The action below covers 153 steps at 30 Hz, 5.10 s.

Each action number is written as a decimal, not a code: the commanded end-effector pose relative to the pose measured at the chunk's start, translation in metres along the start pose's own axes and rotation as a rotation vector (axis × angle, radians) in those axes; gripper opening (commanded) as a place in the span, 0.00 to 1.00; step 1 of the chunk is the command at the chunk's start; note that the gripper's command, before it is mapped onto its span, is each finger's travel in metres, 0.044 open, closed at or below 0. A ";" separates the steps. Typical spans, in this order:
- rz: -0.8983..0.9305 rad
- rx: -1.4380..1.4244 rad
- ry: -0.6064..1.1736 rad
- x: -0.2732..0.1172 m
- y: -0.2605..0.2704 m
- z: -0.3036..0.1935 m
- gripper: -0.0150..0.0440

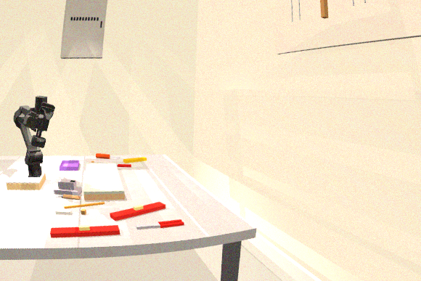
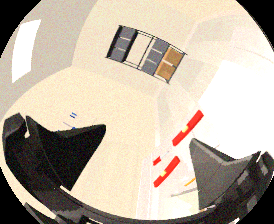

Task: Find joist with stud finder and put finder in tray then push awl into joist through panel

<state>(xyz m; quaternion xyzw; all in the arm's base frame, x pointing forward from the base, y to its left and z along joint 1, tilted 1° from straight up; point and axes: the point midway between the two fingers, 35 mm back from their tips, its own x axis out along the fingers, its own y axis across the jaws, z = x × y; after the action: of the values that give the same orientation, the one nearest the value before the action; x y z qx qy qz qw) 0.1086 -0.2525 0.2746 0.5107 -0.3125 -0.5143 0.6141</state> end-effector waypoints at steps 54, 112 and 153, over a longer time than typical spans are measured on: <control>0.039 -1.771 1.482 -0.041 -0.172 -0.159 1.00; 0.039 -1.770 1.483 -0.033 -0.215 -0.172 0.48; 0.118 -1.818 1.518 -0.019 -0.084 -0.177 0.25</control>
<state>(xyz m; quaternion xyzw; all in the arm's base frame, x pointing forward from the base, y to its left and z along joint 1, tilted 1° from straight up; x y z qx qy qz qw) 0.2242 -0.1692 0.1381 0.0580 0.5943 -0.0895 0.7971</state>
